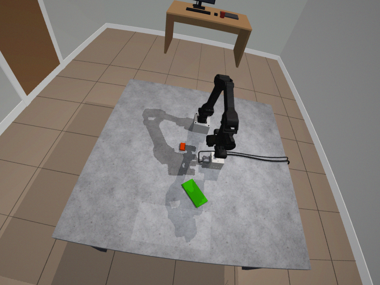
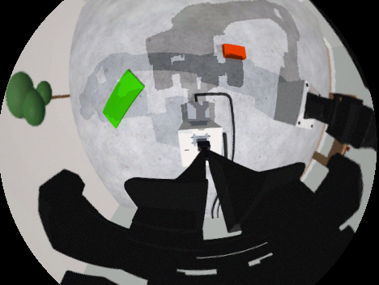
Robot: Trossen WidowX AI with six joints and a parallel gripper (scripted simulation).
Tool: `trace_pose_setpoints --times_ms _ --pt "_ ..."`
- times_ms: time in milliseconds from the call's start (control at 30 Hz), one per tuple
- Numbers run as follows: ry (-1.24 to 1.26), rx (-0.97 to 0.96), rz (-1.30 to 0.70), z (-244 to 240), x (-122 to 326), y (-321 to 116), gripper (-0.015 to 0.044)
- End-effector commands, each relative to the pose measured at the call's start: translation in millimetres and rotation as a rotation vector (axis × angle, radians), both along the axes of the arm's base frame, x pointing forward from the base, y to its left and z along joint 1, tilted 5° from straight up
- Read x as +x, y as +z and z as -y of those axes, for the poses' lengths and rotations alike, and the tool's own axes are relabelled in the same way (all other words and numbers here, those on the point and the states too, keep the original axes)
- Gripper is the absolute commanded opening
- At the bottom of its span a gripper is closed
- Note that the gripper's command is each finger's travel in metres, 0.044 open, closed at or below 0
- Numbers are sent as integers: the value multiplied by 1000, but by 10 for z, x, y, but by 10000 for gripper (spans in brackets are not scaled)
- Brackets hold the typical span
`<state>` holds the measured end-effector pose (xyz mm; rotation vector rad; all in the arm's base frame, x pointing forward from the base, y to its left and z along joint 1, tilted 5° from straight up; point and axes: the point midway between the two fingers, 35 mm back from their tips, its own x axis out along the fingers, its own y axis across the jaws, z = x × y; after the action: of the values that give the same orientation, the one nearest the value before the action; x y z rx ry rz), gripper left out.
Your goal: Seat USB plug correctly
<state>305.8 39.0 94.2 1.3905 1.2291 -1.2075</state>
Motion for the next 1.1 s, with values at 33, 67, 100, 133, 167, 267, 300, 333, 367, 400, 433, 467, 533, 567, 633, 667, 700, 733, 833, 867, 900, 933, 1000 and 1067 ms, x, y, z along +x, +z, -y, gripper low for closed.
trace_pose_setpoints --times_ms 33,67,100,133,167,267,300,333,367,400,433,467,533,567,633,667,700,733,833,867,900,933,1000,1067 --pt "7 7 2 -6 3 -9 0" --pt "7 8 2 -6 3 -10 0" --pt "7 9 2 -7 3 -12 0" --pt "7 10 2 -7 3 -13 0" --pt "8 11 3 -8 3 -14 0" --pt "8 13 3 -9 3 -17 0" --pt "8 14 3 -9 4 -18 0" --pt "8 15 3 -9 4 -20 0" --pt "8 16 3 -10 4 -21 0" --pt "9 17 3 -10 4 -22 0" --pt "9 18 3 -10 4 -23 0" --pt "9 19 3 -11 4 -24 0" --pt "9 21 3 -11 4 -27 0" --pt "9 22 4 -12 4 -28 0" --pt "10 24 4 -13 4 -30 0" --pt "10 24 4 -13 4 -31 0" --pt "10 25 4 -13 4 -32 0" --pt "10 26 4 -14 4 -34 0" --pt "10 29 4 -15 4 -37 0" --pt "10 30 4 -15 4 -38 0" --pt "11 31 4 -15 4 -39 0" --pt "11 32 4 -16 4 -41 0" --pt "11 34 5 -16 4 -43 0" --pt "11 36 5 -17 4 -45 0"
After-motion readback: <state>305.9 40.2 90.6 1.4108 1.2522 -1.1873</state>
